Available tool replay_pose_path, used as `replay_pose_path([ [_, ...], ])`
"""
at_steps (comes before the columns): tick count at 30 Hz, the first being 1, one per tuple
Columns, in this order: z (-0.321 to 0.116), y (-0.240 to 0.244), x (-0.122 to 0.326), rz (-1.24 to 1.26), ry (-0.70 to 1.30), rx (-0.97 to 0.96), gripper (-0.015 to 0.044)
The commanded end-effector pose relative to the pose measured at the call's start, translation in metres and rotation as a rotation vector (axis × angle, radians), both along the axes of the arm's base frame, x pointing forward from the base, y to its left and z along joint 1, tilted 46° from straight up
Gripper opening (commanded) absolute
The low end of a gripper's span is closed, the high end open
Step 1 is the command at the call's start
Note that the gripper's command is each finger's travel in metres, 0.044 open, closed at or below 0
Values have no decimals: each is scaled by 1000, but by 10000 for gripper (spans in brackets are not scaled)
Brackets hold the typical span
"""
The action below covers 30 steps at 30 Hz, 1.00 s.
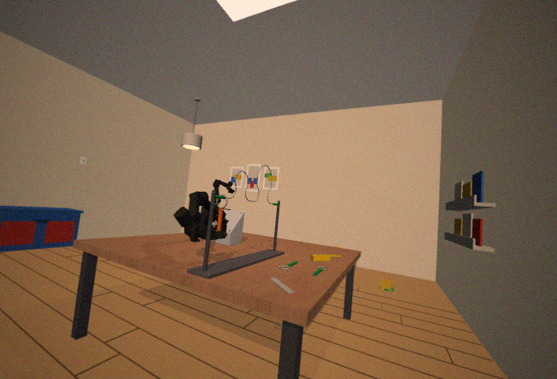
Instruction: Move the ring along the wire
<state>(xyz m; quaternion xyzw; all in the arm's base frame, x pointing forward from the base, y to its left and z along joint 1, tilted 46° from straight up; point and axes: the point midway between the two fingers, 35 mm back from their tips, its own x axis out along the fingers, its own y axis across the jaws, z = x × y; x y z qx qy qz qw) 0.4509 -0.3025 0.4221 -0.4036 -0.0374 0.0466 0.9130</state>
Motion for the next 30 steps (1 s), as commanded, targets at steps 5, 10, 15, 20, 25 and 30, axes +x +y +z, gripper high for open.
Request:
replay_pose_path([
  [5, 0, 0, 0, 0, 0, 0, -150],
  [10, 8, 9, -1, 4, 3, -6, -150],
  [15, 11, 13, -2, 5, 4, -8, -150],
  [20, 11, 13, -2, 5, 4, -8, -150],
  [25, 11, 13, -2, 5, 4, -8, -150],
  [30, 11, 13, -2, 5, 4, -8, -150],
])
